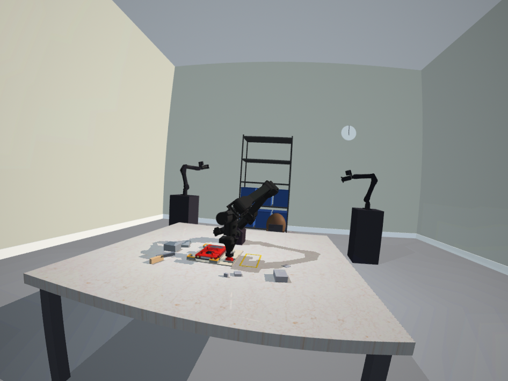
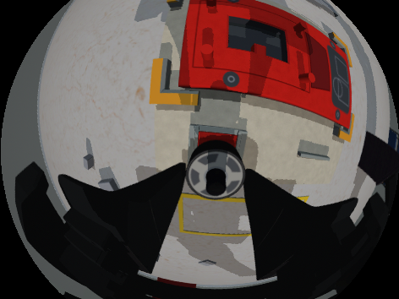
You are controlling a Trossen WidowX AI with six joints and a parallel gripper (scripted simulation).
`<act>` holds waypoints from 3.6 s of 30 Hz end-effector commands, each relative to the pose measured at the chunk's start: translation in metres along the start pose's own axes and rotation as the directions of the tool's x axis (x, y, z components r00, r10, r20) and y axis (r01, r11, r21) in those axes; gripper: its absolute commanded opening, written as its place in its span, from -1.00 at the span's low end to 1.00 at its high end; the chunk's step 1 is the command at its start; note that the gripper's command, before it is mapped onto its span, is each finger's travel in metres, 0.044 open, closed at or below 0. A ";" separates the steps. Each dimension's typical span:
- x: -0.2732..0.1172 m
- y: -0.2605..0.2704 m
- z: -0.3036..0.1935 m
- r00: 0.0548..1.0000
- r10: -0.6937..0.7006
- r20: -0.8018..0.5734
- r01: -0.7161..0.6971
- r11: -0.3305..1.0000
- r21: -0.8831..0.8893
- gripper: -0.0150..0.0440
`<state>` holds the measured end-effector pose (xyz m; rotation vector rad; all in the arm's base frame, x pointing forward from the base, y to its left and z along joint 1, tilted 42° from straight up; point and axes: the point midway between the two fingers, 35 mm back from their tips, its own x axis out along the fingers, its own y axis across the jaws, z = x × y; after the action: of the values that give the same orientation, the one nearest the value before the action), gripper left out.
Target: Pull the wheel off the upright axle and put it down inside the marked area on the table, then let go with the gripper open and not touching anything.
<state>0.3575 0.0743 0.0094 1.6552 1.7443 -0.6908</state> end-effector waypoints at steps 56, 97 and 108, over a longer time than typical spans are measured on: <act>-0.016 0.000 0.000 1.000 -0.001 0.000 0.001 1.000 -0.001 -0.49; -0.029 0.000 0.000 1.000 0.001 -0.001 -0.001 1.000 0.002 -0.49; -0.033 0.000 0.000 1.000 0.002 -0.001 -0.002 1.000 0.002 -0.49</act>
<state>0.3584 0.0705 0.0198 1.6156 1.7740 -0.6702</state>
